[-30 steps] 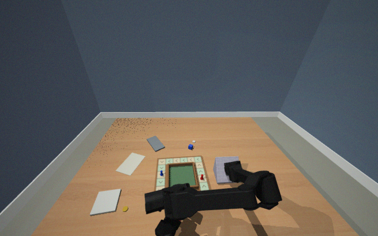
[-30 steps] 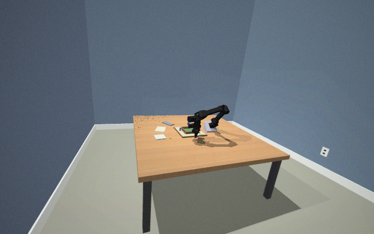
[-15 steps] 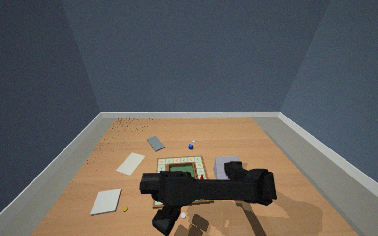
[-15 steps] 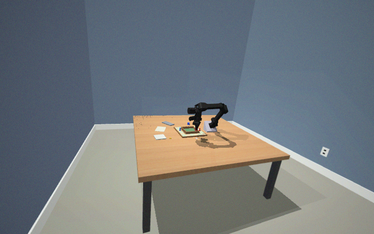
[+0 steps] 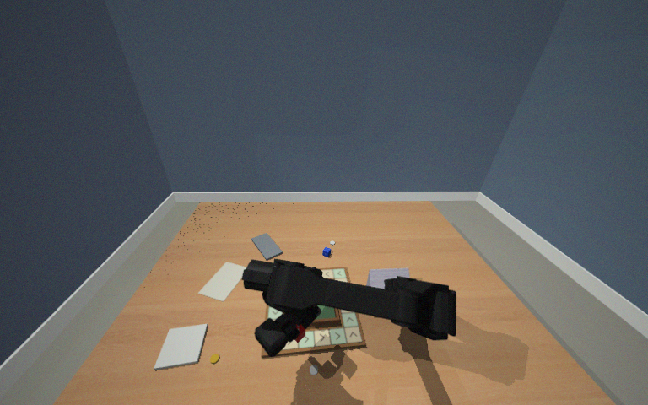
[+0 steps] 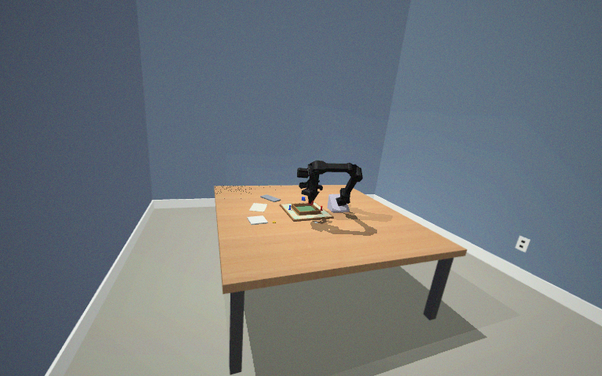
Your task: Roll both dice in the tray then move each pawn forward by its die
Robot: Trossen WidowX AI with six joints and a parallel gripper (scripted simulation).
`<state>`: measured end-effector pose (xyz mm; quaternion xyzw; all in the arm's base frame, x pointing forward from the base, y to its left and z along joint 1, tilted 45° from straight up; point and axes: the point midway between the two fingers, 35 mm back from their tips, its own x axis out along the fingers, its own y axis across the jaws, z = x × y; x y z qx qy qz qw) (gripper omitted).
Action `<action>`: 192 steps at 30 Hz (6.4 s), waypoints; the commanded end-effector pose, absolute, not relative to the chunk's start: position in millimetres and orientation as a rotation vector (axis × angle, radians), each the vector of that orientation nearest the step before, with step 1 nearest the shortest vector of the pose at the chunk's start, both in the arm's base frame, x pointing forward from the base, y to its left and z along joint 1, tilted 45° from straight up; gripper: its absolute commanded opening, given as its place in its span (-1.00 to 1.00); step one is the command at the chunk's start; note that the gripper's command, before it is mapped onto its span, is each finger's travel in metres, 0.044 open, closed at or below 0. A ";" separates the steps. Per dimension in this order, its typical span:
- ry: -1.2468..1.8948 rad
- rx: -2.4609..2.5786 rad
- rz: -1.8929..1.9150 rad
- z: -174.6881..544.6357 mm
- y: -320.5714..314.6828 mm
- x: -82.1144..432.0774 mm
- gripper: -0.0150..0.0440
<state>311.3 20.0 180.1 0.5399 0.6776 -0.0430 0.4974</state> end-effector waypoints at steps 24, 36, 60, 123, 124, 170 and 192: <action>1.678 1.834 -0.769 44.1 -66.7 267.4 -0.49; 1.551 1.507 -1.069 34.0 -59.0 258.8 -0.49; 1.106 1.221 -1.303 75.2 -62.0 269.3 -0.49; 1.636 1.182 -0.008 -104.5 -203.3 197.8 0.44; 1.627 1.154 0.030 -112.4 -206.5 191.9 0.44; 1.602 1.091 0.117 -174.9 -172.0 188.4 0.44; 1.602 1.089 0.114 -148.0 -203.0 189.9 -0.49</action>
